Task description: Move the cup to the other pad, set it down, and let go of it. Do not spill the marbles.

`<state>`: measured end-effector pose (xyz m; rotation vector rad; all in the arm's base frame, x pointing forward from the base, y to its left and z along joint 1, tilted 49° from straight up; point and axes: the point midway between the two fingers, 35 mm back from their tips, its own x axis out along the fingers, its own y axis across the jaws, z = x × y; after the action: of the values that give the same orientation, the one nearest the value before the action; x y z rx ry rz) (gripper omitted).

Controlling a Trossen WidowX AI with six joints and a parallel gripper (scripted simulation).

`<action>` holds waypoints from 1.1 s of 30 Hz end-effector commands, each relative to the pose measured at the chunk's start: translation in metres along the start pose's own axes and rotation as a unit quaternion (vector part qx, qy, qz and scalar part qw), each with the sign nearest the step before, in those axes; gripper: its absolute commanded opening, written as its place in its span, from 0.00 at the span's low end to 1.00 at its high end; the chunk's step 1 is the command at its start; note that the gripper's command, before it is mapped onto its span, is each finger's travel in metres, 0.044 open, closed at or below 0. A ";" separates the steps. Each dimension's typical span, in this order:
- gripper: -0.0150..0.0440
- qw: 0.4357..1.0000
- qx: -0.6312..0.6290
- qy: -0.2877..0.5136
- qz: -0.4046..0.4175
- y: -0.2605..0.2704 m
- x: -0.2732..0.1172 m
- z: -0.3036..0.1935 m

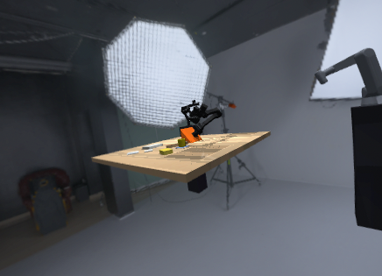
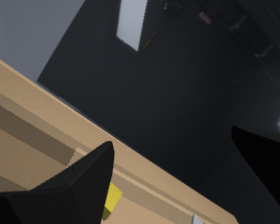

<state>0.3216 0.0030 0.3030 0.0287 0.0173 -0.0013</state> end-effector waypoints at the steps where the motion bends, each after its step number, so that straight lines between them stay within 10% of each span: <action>1: 0.89 1.000 0.002 0.007 0.002 0.000 0.002 -0.002; 9: 0.54 0.929 0.151 0.336 0.045 0.004 0.030 -0.114; 18: 0.54 0.641 0.422 0.641 -0.007 0.013 -0.006 -0.189; 23: 0.54 0.439 0.543 0.712 -0.063 0.017 -0.025 -0.191; 33: 0.54 0.426 0.550 0.715 -0.067 0.015 -0.024 -0.192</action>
<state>0.2985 0.0252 0.1093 1.0863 1.5903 -0.0367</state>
